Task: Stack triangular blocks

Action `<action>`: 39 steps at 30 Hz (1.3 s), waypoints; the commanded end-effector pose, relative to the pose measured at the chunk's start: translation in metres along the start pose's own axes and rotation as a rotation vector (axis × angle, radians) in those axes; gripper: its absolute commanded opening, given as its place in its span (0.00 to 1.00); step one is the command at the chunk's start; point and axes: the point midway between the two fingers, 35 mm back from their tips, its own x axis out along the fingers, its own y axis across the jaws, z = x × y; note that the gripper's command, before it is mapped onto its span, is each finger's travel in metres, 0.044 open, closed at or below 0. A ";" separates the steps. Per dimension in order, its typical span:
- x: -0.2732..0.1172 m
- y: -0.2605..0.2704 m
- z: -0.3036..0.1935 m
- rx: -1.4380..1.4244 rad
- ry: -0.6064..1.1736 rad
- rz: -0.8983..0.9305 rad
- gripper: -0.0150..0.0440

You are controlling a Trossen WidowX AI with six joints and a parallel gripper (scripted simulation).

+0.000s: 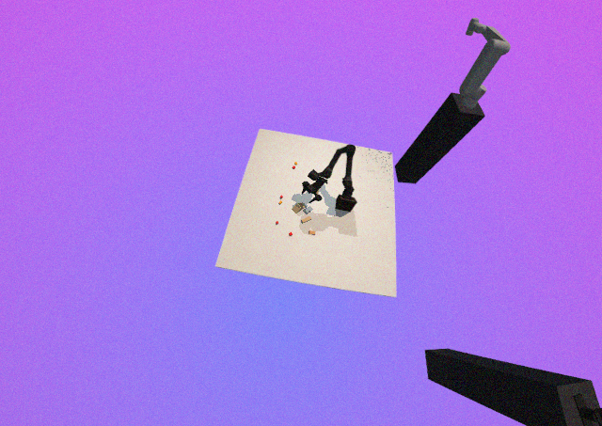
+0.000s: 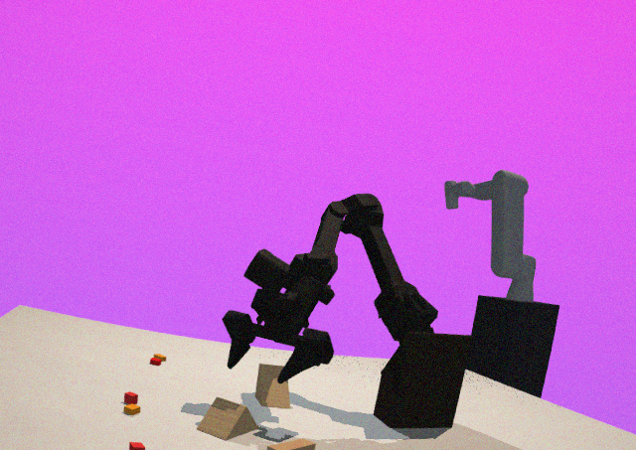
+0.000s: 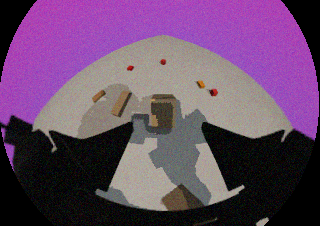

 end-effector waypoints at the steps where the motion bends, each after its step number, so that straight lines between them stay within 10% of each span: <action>1: 0.012 0.001 -0.001 -0.008 0.001 0.009 1.00; 20: 0.096 0.004 -0.003 -0.008 0.001 0.006 1.00; 39: 0.097 0.004 -0.003 -0.008 0.001 0.006 1.00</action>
